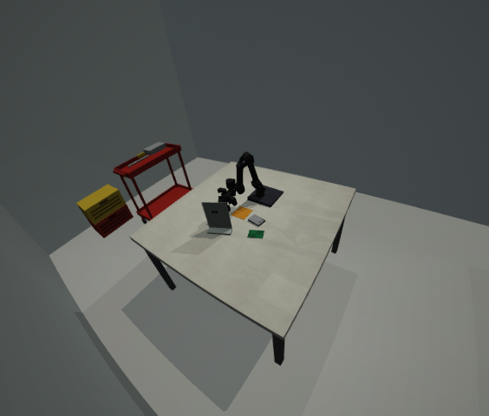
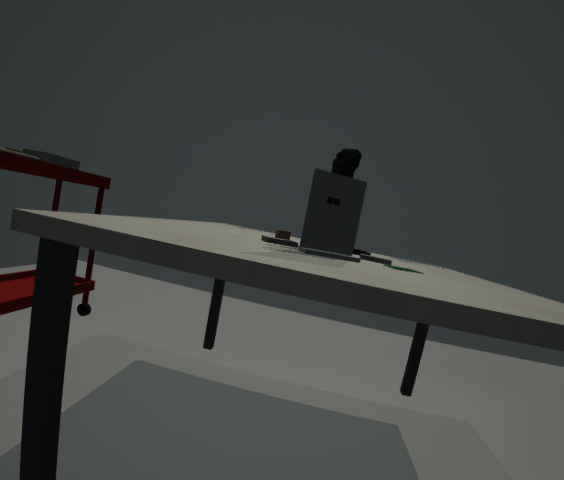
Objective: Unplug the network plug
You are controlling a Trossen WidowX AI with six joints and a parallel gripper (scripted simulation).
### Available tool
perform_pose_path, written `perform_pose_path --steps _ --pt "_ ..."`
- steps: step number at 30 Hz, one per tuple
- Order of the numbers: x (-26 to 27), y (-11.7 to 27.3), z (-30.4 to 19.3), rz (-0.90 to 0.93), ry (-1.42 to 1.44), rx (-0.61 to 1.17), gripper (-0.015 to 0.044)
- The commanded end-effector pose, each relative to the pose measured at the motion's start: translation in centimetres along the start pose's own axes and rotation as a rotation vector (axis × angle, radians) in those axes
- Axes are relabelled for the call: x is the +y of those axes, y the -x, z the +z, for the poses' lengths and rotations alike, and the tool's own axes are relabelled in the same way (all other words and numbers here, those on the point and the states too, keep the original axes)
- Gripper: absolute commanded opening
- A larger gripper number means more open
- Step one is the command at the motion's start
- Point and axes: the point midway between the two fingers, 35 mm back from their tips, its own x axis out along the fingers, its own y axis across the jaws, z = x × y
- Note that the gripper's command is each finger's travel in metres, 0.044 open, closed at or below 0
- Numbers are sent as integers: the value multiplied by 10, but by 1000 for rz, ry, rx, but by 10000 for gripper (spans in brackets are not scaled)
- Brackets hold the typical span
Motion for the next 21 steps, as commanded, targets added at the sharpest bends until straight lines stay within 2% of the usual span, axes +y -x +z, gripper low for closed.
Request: perform_pose_path --steps 1,21 --pt "1 3 0 2 -3 -5 0" --pt "1 14 -6 3 -2 -5 0"
